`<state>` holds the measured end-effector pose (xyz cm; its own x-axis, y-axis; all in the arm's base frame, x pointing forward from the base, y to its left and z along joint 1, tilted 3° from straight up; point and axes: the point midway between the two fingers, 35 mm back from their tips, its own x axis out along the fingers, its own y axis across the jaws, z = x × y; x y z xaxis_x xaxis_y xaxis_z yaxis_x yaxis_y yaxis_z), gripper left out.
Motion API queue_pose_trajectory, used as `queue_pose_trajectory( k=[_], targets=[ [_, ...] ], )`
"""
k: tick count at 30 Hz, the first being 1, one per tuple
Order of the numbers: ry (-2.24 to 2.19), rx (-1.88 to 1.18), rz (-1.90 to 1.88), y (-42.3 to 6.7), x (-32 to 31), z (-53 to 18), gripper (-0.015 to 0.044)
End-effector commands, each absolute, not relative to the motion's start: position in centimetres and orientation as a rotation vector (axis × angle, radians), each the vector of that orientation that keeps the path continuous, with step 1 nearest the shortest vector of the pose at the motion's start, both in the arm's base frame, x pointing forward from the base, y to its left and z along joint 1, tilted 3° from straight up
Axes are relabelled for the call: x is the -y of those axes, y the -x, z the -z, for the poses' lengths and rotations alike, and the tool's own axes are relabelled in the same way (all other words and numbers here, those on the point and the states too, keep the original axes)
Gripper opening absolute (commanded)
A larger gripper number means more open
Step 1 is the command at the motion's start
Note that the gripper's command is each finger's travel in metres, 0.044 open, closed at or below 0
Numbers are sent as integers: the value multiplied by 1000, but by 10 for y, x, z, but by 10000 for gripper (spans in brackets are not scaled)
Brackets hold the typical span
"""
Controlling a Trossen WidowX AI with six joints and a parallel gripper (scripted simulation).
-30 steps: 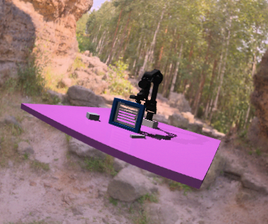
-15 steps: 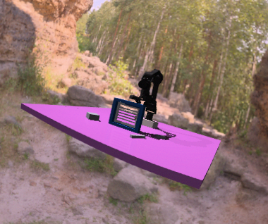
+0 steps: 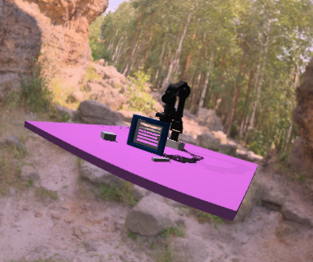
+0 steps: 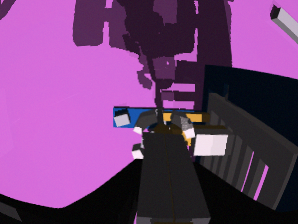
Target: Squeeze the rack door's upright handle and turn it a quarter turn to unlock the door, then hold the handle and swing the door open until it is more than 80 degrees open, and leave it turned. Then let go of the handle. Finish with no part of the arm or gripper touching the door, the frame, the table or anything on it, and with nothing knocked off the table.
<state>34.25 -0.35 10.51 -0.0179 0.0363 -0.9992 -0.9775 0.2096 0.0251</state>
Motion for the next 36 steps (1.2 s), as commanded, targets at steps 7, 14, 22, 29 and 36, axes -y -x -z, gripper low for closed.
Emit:
queue_pose_trajectory(
  k=[7, 14, 22, 29, 36],
  targets=[
    [1305, -1105, -1366, -342, 4, -105, 24],
    [1305, -1105, -1366, -342, 4, -105, 24],
    [1305, -1105, -1366, -342, 4, -105, 234],
    [1216, -1171, -1277, -342, 4, -105, 295],
    [959, -1327, -1021, -342, 4, -105, 295]
  ],
)
